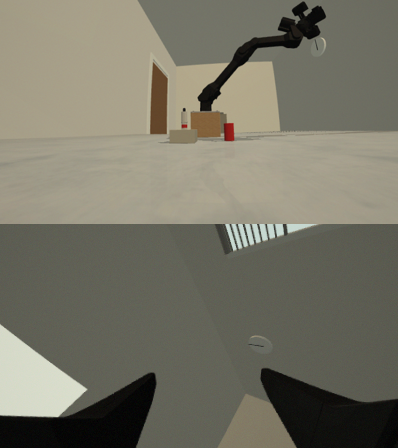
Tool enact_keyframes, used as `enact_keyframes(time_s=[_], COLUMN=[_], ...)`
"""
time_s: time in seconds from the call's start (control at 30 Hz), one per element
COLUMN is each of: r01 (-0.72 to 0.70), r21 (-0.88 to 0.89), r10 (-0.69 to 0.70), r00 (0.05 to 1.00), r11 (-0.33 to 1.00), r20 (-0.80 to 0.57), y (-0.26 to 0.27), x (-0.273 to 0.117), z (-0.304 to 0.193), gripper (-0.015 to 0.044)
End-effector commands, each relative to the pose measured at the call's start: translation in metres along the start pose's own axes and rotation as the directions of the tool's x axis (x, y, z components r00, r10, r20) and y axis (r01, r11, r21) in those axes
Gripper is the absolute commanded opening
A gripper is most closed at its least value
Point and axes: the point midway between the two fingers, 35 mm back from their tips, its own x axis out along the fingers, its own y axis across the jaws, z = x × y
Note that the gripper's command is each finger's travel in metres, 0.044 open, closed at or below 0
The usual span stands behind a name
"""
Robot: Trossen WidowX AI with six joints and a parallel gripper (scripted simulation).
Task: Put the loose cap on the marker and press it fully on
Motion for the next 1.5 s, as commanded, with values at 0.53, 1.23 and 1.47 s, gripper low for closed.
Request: enact_keyframes(time_s=[0.53, 1.23, 1.47], r01=[0.431, 0.510, 0.345], r21=[0.043, 0.585, 0.781], r10=[-0.357, -0.544, -0.582], r00=[0.684, -0.246, -0.526], r11=[0.901, 0.631, 0.520], r20=[0.636, 0.802, 0.620], y=[0.001, 0.051, 0.067], x=[-0.161, -0.488, -0.589], z=[0.182, 0.205, 0.145], gripper=[0.0239, 0.0239, 0.0239])
